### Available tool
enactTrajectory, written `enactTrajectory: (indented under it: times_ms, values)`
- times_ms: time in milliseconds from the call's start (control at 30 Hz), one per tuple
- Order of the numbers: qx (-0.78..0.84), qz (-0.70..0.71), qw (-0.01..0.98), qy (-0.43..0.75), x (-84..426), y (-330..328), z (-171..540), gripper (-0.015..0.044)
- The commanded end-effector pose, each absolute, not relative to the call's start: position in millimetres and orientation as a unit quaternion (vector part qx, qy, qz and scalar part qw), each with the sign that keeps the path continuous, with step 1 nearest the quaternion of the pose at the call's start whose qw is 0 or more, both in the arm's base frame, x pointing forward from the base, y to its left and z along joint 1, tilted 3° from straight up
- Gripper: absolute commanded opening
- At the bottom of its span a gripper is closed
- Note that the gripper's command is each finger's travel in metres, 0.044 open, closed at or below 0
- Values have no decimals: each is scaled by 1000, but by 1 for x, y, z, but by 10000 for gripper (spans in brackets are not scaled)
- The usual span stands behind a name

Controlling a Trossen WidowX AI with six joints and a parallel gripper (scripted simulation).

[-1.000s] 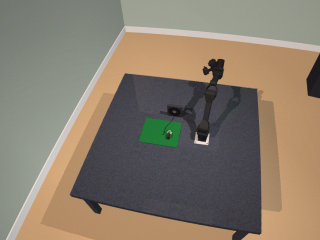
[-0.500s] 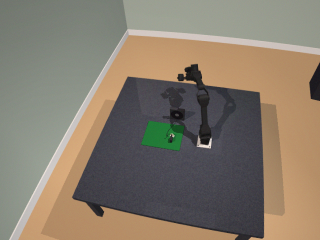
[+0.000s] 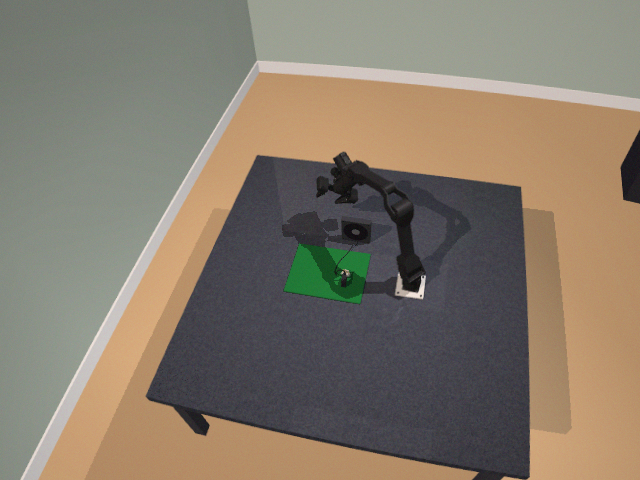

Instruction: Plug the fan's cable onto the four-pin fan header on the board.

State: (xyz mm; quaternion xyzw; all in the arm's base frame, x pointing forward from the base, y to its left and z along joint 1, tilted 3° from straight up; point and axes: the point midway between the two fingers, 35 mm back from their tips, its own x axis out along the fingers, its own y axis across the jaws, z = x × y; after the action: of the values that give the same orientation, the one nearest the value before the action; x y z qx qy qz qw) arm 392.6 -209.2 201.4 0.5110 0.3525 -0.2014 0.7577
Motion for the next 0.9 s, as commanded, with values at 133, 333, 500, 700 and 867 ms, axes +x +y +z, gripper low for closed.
enactTrajectory:
  times_ms: [133, 333, 500, 700, 867]
  values:
    - [556, -223, 660, 453, 372, -91, 188, 440]
    - [561, -277, 574, 529, 327, -12, 178, 440]
    - [534, -349, 505, 581, 269, 42, 172, 440]
    - [523, -371, 490, 591, 251, 53, 171, 440]
    - [523, -371, 490, 591, 253, 54, 159, 440]
